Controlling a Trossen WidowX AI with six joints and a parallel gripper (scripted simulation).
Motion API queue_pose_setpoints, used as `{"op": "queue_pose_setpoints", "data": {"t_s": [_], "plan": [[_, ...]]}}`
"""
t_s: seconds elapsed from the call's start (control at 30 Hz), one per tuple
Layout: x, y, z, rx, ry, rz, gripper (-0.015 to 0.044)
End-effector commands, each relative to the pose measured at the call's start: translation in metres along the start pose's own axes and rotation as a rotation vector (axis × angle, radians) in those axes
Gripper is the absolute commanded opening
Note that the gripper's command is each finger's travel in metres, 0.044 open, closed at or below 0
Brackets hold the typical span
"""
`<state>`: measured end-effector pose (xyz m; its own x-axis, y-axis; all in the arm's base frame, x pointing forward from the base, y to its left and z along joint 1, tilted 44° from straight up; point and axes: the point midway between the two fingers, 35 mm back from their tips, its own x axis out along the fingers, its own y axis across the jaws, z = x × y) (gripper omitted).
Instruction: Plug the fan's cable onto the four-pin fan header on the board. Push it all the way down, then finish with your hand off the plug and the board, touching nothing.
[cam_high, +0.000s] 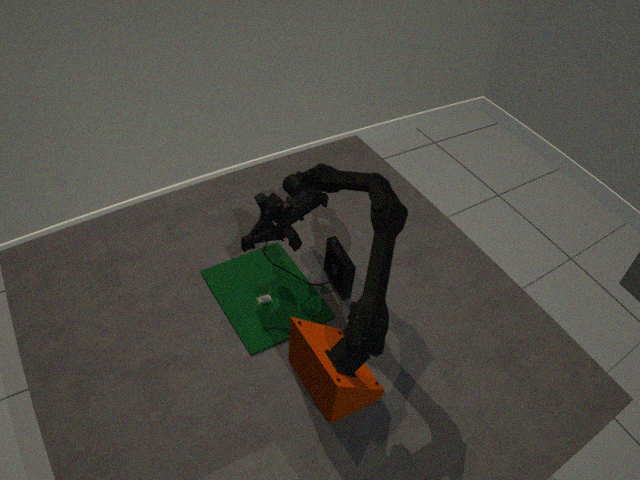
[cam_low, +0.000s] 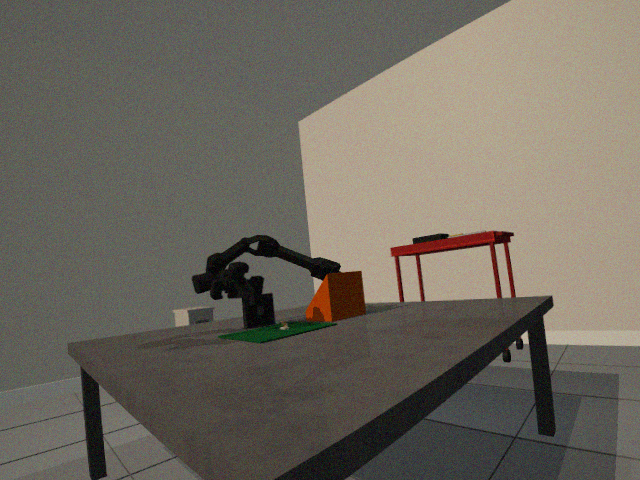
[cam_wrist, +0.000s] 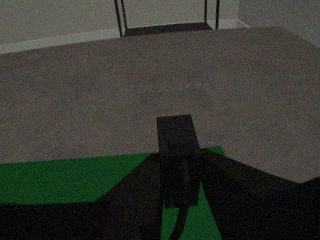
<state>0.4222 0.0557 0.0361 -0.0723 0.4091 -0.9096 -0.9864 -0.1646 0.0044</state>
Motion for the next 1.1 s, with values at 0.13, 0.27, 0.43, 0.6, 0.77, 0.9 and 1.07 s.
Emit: {"op": "queue_pose_setpoints", "data": {"t_s": [0.13,0.27,0.43,0.6,0.77,0.9,1.07], "plan": [[-0.001,0.0,0.001,0.006,0.003,0.001,0.0],[-0.002,0.0,0.005,0.001,0.0,0.0,0.0],[-0.002,0.0,0.005,0.001,0.0,0.0,0.0],[-0.002,0.0,0.003,0.0,0.0,0.0,0.0],[-0.002,0.0,-0.002,-0.003,0.001,0.0,0.0],[-0.001,-0.001,-0.005,-0.004,0.001,0.0,0.0],[-0.001,-0.001,-0.01,-0.004,0.002,0.0,0.0]]}}
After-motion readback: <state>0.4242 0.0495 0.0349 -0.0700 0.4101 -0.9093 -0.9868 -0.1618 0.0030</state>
